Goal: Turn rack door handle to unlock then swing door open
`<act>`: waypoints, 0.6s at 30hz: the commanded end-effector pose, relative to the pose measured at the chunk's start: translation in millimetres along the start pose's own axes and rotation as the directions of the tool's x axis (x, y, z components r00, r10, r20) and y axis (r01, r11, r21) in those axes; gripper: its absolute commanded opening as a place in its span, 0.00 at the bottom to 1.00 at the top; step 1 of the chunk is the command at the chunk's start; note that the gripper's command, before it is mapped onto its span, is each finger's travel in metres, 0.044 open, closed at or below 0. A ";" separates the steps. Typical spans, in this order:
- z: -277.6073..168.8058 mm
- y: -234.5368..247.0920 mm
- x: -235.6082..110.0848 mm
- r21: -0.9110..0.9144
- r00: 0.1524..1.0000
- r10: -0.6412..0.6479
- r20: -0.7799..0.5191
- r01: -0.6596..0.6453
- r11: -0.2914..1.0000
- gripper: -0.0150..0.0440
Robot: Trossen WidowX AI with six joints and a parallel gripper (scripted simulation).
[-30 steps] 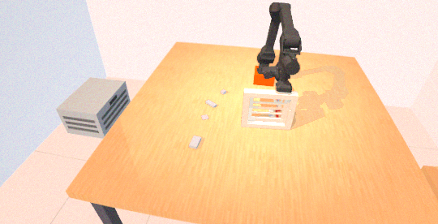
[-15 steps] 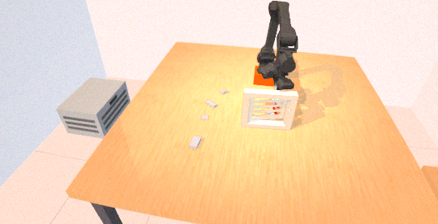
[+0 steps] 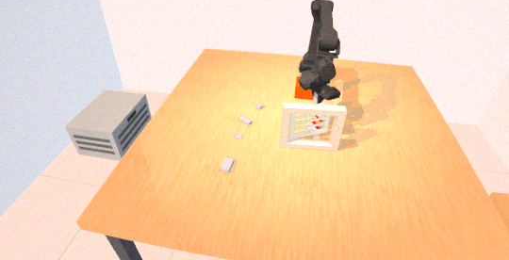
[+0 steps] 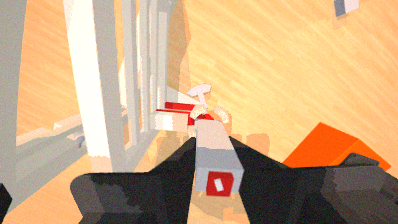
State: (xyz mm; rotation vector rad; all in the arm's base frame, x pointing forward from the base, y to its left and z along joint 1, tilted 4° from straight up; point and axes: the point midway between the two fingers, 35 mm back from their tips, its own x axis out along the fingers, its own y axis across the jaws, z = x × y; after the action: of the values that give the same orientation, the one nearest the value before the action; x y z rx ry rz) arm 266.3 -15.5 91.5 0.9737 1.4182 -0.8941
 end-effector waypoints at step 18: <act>16.6 -36.8 1.0 -0.310 1.000 0.003 0.009 0.000 0.951 0.28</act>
State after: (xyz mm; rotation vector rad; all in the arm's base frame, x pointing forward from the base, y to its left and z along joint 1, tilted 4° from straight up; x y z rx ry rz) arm 239.7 -40.8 89.8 0.7724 1.4904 -0.6898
